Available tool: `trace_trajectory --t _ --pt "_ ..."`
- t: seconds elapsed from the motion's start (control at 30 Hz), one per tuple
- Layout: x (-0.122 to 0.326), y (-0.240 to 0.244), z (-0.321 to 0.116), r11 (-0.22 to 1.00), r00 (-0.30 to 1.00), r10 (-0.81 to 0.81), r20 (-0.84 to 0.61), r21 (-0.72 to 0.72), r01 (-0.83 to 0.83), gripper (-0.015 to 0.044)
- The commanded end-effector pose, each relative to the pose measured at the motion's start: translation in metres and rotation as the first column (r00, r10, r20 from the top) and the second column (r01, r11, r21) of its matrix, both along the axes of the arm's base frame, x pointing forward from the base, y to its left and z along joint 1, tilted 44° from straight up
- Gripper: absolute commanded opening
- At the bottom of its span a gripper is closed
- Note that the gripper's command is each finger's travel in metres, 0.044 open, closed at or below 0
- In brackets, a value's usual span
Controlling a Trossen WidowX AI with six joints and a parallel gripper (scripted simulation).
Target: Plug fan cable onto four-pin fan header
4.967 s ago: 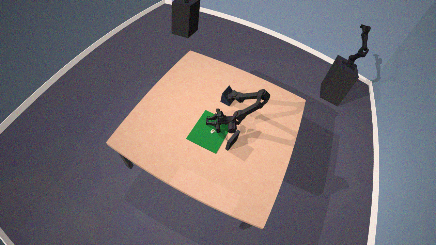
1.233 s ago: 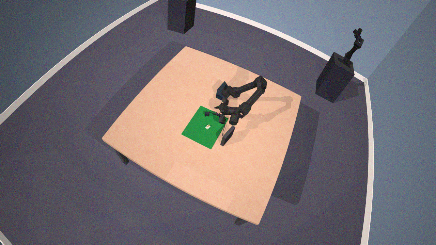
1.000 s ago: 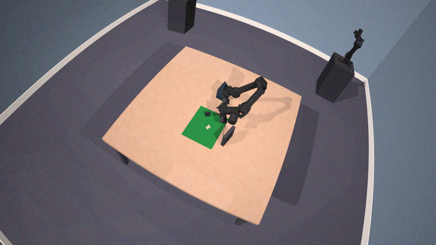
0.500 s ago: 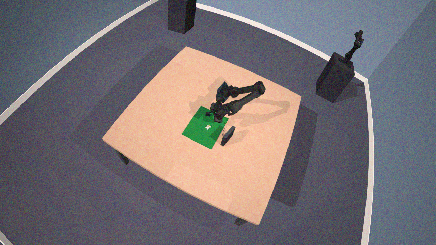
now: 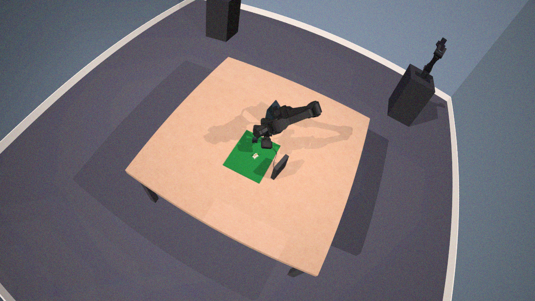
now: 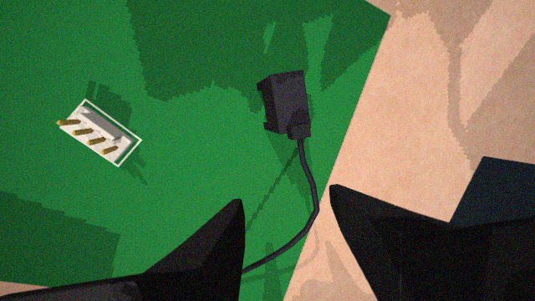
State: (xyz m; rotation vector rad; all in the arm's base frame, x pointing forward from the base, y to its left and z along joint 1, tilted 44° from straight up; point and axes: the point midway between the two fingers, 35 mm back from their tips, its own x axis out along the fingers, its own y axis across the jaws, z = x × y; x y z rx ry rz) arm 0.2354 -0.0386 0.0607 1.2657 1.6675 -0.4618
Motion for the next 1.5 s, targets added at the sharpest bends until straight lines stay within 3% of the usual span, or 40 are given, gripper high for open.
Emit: trace_trajectory --t 0.0,0.2,0.3,0.47,0.6,0.7,0.93,1.23,1.47 --pt "0.007 -0.007 0.007 0.995 0.998 -0.022 0.062 0.097 0.016 0.0205" --pt "0.014 -0.016 0.014 0.981 0.99 -0.059 0.131 0.192 0.033 0.0205" --pt "0.01 -0.012 0.01 0.988 0.995 -0.041 0.094 0.151 0.027 0.0205" --pt "0.011 -0.022 0.013 0.987 0.994 -0.044 0.101 0.156 0.028 0.0336" --pt "0.004 -0.079 0.027 0.985 0.992 -0.062 0.106 0.17 0.044 0.044" --pt "-0.007 -0.113 0.035 0.981 0.991 -0.073 0.114 0.187 0.051 0.044" --pt "-0.008 -0.114 0.034 0.981 0.991 -0.074 0.114 0.188 0.052 0.044" --pt "0.005 -0.054 -0.031 0.981 0.99 -0.075 0.116 0.189 0.052 0.044" --pt "0.005 -0.048 -0.037 0.98 0.99 -0.075 0.117 0.191 0.052 0.044"
